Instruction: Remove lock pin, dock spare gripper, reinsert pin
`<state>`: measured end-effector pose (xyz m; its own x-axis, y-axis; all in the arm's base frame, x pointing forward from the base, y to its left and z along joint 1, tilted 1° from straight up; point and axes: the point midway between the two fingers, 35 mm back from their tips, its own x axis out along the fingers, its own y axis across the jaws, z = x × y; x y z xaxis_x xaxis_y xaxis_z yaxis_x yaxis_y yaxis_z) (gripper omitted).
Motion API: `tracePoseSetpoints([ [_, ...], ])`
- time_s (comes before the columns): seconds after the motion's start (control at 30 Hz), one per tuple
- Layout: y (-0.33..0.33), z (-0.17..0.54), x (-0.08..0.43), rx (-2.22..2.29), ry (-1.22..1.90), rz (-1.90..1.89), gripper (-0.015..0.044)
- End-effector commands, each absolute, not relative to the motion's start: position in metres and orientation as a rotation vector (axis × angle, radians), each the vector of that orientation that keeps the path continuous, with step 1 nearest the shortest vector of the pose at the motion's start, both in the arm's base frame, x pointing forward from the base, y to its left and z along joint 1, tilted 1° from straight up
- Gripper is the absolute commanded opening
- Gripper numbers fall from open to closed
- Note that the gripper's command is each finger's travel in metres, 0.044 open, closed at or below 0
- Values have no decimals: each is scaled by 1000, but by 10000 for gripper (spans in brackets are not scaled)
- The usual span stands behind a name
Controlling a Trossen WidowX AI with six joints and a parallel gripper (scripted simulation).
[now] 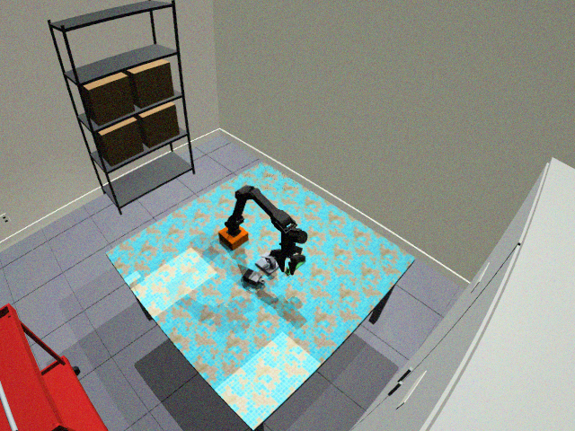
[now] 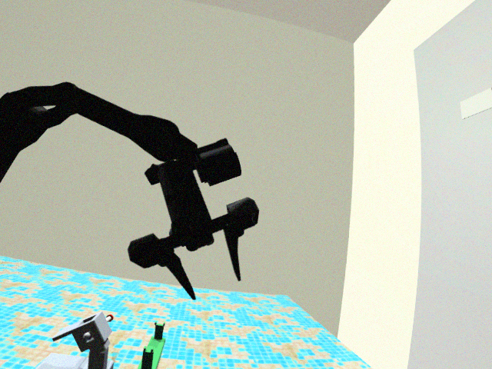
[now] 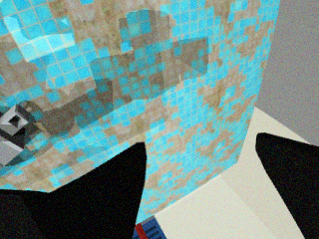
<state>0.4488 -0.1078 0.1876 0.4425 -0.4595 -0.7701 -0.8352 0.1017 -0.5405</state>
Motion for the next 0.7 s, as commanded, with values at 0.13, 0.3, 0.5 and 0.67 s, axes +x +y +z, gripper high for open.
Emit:
tracePoseSetpoints([
  [0.13, -6, 164, 374, -1377, 1144, 844, 300],
  [0.3, 48, 156, 308, -1236, 1176, 1119, 300],
  [0.5, 55, 154, 298, -1214, 1184, 1155, 300],
  [0.67, 59, 118, 299, -1214, 1183, 1155, 300],
])
